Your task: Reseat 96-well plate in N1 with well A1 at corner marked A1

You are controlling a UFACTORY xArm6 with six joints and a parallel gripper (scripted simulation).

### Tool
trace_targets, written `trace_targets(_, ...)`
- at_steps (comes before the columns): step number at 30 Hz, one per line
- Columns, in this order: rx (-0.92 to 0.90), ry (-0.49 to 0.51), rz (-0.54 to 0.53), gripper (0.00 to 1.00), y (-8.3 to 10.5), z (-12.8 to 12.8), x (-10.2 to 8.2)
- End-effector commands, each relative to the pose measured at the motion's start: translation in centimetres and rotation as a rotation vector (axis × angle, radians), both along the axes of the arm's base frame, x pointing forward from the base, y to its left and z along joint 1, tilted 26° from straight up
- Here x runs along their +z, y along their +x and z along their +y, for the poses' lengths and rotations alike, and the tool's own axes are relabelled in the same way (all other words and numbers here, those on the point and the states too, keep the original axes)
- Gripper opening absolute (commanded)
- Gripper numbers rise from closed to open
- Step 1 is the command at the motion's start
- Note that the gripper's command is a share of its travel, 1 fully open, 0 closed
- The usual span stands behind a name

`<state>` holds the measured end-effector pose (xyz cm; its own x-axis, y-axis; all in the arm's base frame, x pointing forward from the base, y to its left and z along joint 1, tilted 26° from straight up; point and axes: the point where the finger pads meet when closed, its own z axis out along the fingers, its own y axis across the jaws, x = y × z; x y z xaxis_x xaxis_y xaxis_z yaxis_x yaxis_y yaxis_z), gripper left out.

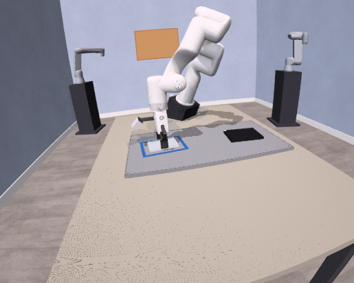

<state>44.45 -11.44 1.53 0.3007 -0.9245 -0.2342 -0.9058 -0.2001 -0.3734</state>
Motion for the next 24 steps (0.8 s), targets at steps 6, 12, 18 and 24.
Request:
trace_targets(6,-0.001,-0.002,-0.003,1.0,0.1,-0.08,0.11)
trace_targets(12,-0.001,-0.001,-0.003,1.0,0.1,-0.08,0.11)
trace_targets(18,-0.001,-0.001,-0.003,0.0,0.07,-0.1,0.16)
trace_targets(24,-0.001,-0.001,-0.003,0.0,0.07,-0.1,0.16)
